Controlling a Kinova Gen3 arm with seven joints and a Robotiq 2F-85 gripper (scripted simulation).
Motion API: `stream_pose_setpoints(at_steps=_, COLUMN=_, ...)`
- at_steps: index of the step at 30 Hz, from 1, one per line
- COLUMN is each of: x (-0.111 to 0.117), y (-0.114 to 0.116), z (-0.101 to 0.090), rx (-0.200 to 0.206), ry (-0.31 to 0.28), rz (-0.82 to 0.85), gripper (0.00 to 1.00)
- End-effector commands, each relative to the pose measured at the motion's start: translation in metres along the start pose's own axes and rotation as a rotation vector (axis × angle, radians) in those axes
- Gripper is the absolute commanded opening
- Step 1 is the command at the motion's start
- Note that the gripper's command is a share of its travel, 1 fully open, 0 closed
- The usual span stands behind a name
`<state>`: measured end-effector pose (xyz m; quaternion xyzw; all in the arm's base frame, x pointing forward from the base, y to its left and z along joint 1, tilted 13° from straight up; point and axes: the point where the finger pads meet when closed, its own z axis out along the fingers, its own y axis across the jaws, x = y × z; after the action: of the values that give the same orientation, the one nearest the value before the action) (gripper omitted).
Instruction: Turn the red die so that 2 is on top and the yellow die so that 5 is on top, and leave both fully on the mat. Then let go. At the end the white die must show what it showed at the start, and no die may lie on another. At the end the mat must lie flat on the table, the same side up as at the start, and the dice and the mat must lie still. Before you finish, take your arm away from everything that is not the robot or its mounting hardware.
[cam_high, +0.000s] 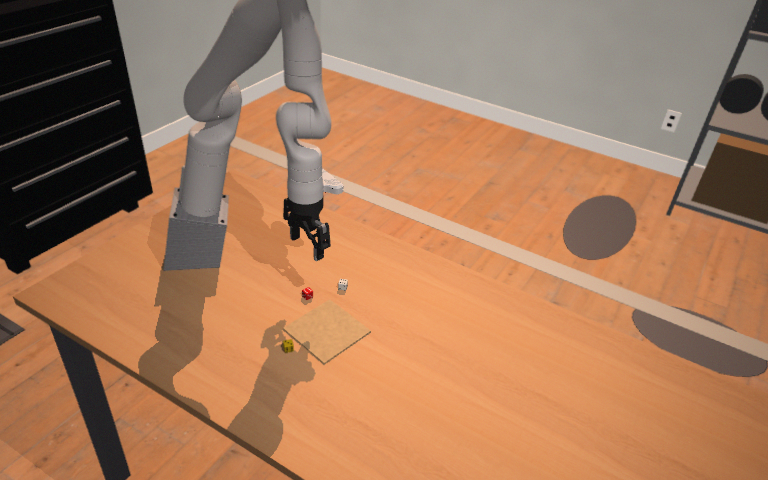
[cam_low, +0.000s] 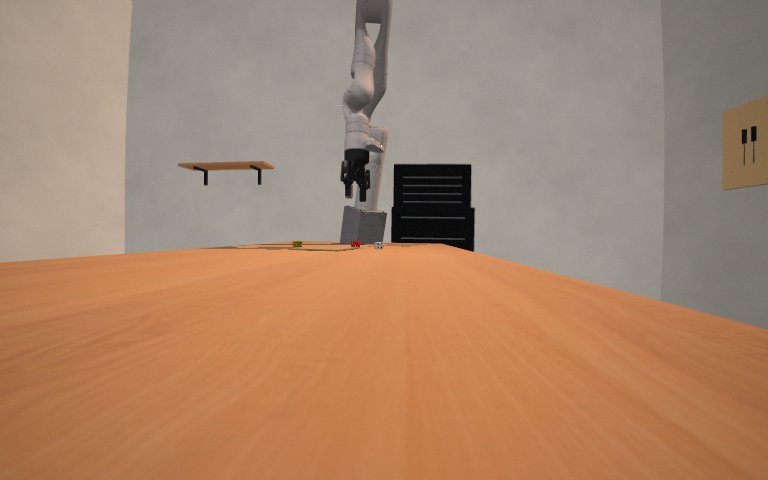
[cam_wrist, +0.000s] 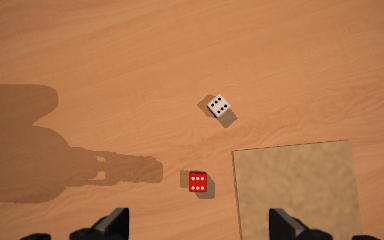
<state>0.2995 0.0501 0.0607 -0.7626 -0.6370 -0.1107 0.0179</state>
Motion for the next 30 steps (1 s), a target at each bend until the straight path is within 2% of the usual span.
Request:
stream_pose_setpoints(at_steps=1, x=0.000, y=0.000, z=0.000, rx=-0.001, ry=0.000, rz=0.000, gripper=1.00)
stream_pose_setpoints(at_steps=9, x=0.000, y=0.000, z=0.002, rx=-0.001, ry=-0.002, rz=-0.001, gripper=1.00)
stream_pose_setpoints(at_steps=19, x=-0.001, y=0.001, z=0.045, rx=0.001, ry=-0.005, rz=-0.003, gripper=1.00)
stream_pose_setpoints(at_steps=26, x=0.000, y=0.001, z=0.051, rx=-0.001, ry=0.000, rz=0.000, gripper=1.00)
stream_pose_setpoints(at_steps=27, x=0.000, y=0.001, z=0.051, rx=-0.001, ry=0.000, rz=0.000, gripper=0.35)
stream_pose_setpoints(at_steps=30, x=0.000, y=0.001, z=0.051, rx=-0.001, ry=0.000, rz=0.000, gripper=0.35)
